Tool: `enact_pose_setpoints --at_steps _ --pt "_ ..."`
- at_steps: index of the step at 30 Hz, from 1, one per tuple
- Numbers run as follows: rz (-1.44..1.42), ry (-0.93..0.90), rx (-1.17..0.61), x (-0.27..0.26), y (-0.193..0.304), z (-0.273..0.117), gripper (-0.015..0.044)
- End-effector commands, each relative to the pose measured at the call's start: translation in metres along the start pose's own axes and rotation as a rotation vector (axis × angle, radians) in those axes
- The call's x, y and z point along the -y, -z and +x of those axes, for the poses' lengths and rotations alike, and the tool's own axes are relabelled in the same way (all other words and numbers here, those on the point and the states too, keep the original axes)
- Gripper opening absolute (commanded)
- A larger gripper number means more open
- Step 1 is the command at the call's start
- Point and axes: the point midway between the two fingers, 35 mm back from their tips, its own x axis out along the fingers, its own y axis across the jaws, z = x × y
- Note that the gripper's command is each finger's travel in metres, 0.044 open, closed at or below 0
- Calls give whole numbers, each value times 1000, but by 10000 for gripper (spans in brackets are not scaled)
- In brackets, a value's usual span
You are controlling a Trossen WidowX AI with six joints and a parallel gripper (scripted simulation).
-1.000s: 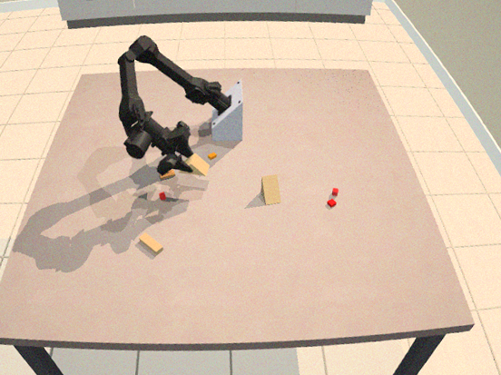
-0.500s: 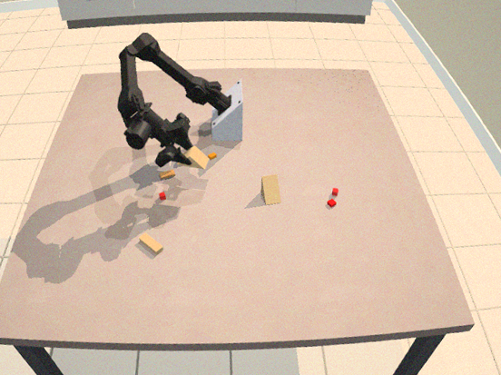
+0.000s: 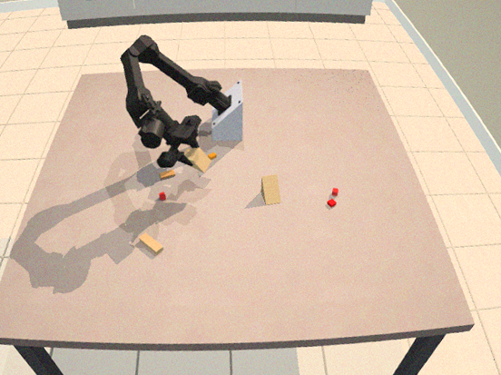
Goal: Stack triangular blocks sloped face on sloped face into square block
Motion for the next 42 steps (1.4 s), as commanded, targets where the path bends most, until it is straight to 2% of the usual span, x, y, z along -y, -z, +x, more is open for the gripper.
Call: enact_pose_setpoints --at_steps 1,21,33,42 --pt "112 12 -77 -2 -2 3 0" --pt "573 241 -318 -4 -10 2 0" --pt "802 458 -361 -1 -19 -5 0" --pt "812 471 -361 0 -22 -5 0"
